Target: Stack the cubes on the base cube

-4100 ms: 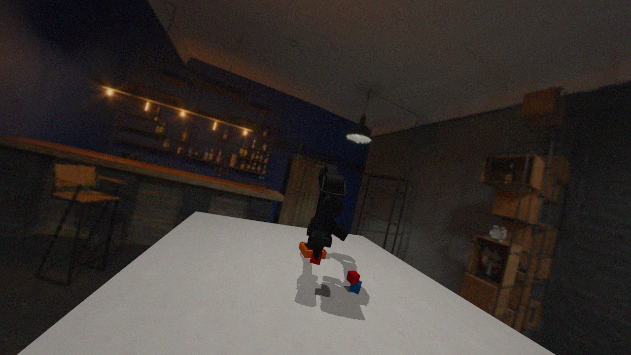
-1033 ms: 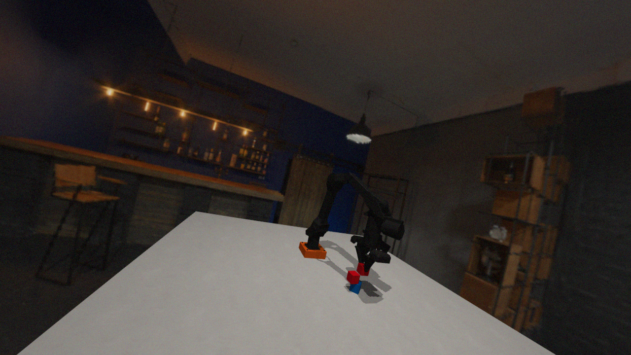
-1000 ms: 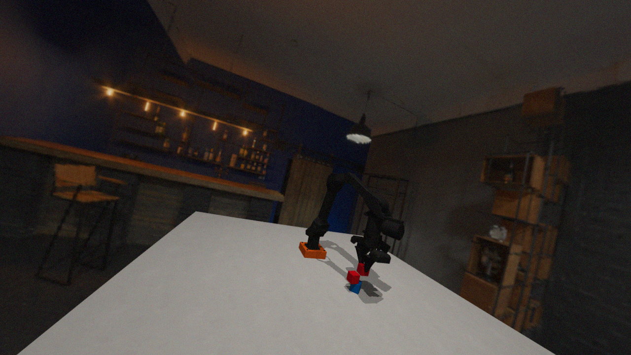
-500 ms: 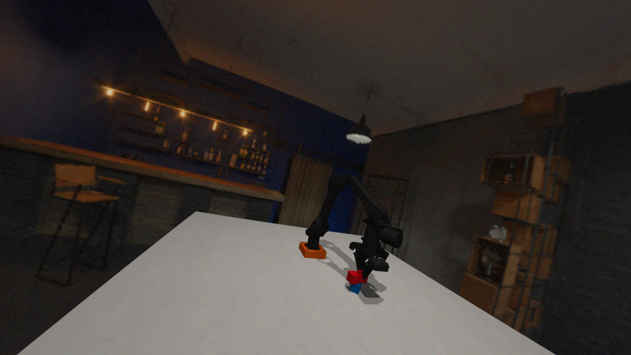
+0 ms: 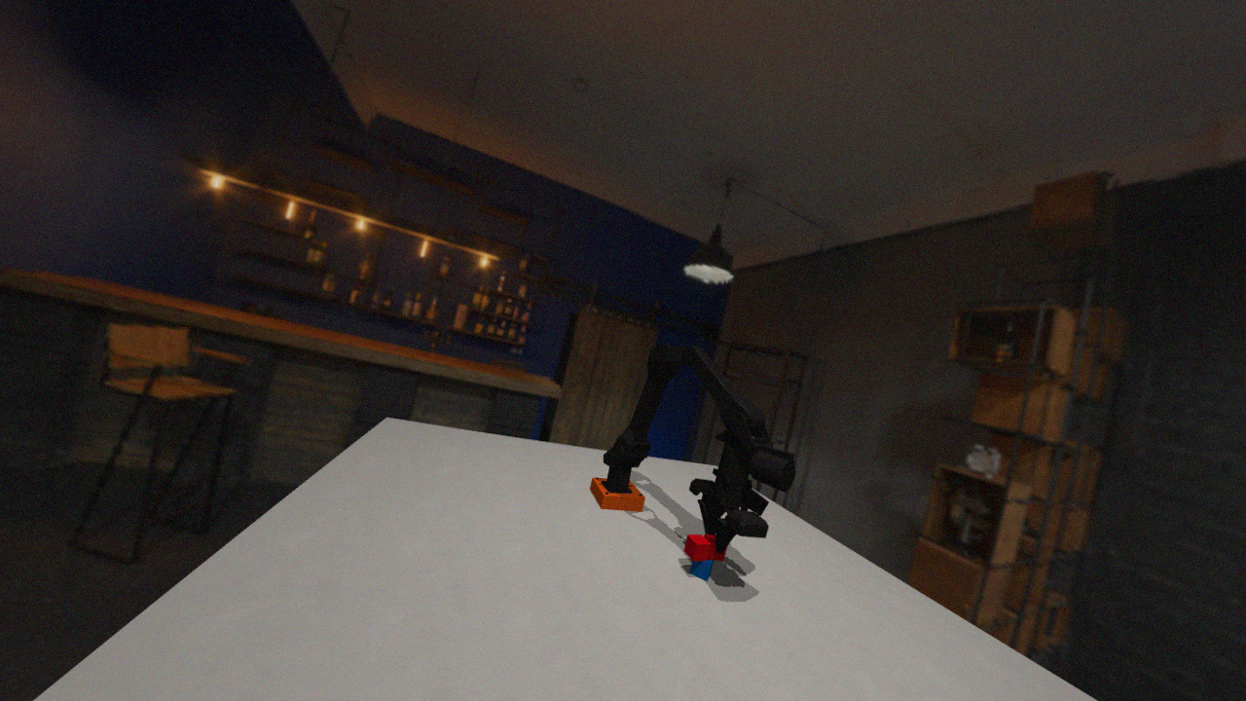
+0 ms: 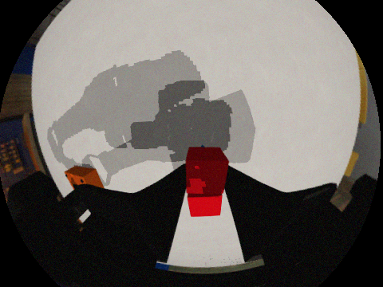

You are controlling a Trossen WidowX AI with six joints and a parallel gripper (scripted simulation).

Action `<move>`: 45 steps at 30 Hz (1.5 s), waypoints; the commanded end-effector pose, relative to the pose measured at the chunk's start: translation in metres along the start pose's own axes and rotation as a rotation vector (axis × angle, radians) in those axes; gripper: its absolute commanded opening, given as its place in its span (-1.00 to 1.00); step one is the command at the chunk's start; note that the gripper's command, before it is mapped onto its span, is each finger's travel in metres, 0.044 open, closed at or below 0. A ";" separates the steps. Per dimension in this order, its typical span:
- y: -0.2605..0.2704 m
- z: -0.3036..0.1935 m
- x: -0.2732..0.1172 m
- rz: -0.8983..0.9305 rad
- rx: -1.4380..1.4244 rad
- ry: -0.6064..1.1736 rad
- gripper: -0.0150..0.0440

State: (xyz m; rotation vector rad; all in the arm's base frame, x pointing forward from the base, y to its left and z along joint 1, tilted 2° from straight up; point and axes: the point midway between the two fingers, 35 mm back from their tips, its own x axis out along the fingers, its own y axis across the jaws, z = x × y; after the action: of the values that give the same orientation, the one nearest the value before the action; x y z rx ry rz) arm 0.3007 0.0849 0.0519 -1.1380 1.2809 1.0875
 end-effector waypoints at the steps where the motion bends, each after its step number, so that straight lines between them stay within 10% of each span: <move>1: 0.000 0.001 0.000 -0.001 0.000 -0.004 -0.14; 9: 0.000 0.001 0.000 -0.001 0.000 -0.004 0.20; 45: 0.000 0.000 -0.051 0.000 0.000 0.000 0.20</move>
State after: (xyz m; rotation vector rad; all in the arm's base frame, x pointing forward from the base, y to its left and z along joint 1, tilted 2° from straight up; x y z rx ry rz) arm 0.2996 0.0858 0.0963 -1.1393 1.2846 1.0927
